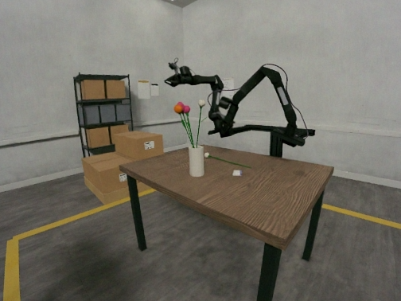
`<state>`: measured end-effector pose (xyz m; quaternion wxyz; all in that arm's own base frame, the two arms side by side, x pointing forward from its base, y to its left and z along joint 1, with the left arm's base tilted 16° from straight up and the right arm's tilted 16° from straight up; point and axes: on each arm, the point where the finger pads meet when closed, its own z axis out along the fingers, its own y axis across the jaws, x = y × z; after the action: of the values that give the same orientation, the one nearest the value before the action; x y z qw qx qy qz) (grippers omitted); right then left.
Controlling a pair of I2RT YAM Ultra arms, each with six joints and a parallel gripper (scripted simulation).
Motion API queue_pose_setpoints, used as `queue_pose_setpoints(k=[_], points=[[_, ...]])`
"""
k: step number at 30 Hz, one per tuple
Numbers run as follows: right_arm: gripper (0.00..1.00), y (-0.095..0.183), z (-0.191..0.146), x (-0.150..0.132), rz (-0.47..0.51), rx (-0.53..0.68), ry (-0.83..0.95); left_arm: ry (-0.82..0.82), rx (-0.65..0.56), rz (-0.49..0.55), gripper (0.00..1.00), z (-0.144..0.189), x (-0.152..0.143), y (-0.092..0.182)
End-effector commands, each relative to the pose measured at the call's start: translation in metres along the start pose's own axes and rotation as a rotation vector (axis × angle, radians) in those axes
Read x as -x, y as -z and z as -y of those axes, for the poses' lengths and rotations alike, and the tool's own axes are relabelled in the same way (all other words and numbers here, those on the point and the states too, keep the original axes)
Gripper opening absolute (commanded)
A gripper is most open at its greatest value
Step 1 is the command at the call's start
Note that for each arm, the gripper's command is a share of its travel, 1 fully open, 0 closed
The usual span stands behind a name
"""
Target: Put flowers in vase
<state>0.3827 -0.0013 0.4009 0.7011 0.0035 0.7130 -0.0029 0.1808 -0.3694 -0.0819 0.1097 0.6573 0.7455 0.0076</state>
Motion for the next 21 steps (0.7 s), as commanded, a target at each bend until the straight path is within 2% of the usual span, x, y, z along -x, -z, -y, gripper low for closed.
queue_pose_setpoints(k=[1, 5, 10, 12, 15, 17, 21], points=[[0.3, -0.004, -0.001, -0.002, -0.004, 0.011, -0.001, -0.066, 0.002, -0.058, 0.3, 0.004, 0.002, -0.012], [0.3, -0.004, -0.001, -0.002, -0.004, 0.011, -0.001, -0.112, -0.029, -0.185, 0.3, 0.015, -0.03, -0.044], [0.3, -0.004, -0.001, -0.002, -0.004, 0.011, -0.001, -0.157, -0.062, -0.304, 0.3, 0.025, -0.063, -0.071], [0.3, -0.004, -0.001, -0.002, -0.004, 0.011, -0.001, -0.17, -0.071, -0.336, 0.3, 0.028, -0.072, -0.078], [0.3, -0.004, -0.001, -0.002, -0.004, 0.011, -0.001, -0.173, -0.068, -0.327, 0.3, 0.026, -0.067, -0.077], [0.3, -0.004, -0.001, -0.002, -0.004, 0.011, -0.001, -0.186, -0.085, -0.38, 0.3, 0.032, -0.085, -0.087], [0.3, -0.004, -0.001, -0.002, -0.004, 0.011, -0.001, -0.197, -0.096, -0.405, 0.3, 0.035, -0.093, -0.091]])
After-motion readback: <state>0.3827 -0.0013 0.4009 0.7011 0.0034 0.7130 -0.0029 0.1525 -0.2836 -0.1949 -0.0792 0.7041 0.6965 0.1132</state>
